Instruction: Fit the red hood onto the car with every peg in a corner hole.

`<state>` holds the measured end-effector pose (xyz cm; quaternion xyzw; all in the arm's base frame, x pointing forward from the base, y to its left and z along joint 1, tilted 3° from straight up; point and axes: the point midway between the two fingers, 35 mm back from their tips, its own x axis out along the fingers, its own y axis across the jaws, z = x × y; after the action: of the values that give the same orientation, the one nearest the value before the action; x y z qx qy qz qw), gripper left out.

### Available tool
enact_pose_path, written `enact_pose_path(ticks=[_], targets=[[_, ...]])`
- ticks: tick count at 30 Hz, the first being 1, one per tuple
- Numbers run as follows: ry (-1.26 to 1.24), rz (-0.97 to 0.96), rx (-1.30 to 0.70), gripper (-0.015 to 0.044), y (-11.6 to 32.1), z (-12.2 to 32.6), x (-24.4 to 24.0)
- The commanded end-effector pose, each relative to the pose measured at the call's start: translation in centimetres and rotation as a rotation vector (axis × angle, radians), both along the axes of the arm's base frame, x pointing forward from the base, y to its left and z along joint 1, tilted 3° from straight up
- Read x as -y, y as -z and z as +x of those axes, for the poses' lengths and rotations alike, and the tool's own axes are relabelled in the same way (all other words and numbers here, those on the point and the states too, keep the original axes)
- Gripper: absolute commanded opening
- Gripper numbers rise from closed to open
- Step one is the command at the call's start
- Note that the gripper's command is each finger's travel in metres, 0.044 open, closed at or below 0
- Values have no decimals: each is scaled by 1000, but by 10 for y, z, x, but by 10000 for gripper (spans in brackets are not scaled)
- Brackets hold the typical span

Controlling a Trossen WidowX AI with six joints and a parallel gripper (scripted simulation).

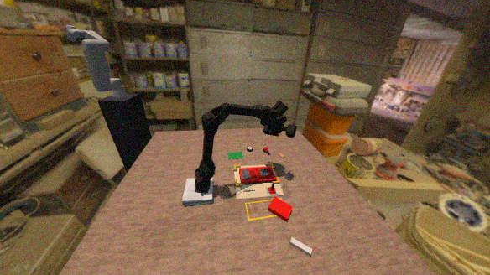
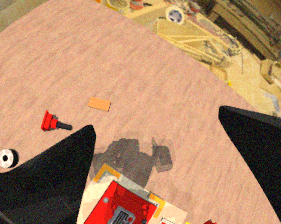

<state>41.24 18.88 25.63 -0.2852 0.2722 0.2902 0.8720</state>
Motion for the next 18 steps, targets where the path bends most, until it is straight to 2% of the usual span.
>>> enact_pose_path(ticks=[1, 10, 18], targets=[[144, 29, -115, 440, 22, 12, 33], [529, 123, -387, 440, 72, 23, 121], [907, 224, -614, 440, 111, 11, 199]])
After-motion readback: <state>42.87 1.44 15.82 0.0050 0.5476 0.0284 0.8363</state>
